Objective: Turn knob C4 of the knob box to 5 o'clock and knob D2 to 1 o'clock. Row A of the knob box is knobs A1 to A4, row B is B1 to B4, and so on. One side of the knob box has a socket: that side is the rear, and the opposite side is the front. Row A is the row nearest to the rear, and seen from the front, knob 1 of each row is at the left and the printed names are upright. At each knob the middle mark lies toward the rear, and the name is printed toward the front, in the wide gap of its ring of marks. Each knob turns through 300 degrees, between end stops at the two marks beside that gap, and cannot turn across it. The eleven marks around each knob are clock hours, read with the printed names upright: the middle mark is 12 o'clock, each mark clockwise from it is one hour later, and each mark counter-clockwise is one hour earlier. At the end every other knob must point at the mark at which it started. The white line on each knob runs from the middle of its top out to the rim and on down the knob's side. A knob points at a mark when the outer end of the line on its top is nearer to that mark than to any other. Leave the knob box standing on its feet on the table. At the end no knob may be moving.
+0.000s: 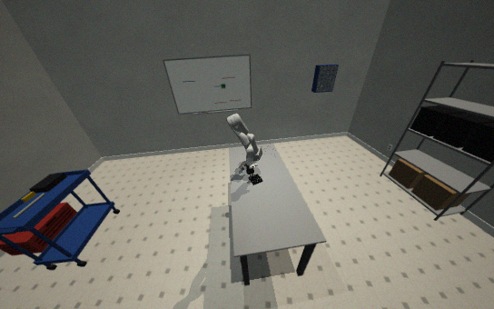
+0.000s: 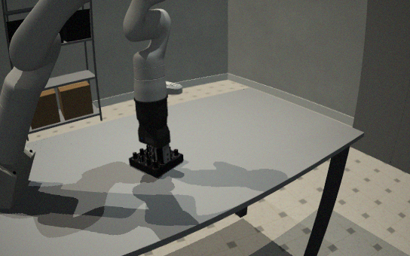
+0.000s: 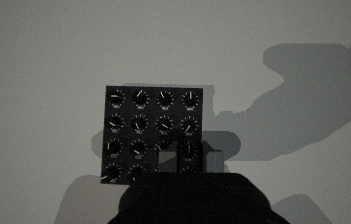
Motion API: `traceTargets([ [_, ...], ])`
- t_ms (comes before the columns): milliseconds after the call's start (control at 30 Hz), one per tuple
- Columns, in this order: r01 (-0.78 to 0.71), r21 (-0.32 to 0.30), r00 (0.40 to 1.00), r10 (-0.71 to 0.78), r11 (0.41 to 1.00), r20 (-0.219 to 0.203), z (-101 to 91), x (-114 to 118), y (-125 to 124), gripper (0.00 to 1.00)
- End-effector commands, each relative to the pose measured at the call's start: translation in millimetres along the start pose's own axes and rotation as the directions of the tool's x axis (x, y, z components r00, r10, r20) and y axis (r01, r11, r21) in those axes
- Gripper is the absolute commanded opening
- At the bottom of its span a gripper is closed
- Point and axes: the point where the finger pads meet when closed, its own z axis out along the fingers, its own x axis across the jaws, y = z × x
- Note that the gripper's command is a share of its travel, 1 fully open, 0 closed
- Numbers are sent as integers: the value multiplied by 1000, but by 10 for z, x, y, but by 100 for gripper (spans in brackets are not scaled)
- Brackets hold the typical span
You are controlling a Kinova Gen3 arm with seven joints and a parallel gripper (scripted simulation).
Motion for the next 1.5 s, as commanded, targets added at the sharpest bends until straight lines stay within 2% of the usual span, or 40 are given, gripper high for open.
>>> traceTargets([
  [0,0,-1,1000,0,1000,1,4,-5,3,46],
  [1133,0,-1,1000,0,1000,1,4,-5,3,46],
  [1167,0,-1,1000,0,1000,1,4,-5,3,30],
  [1467,0,-1,1000,0,1000,1,4,-5,3,30],
])
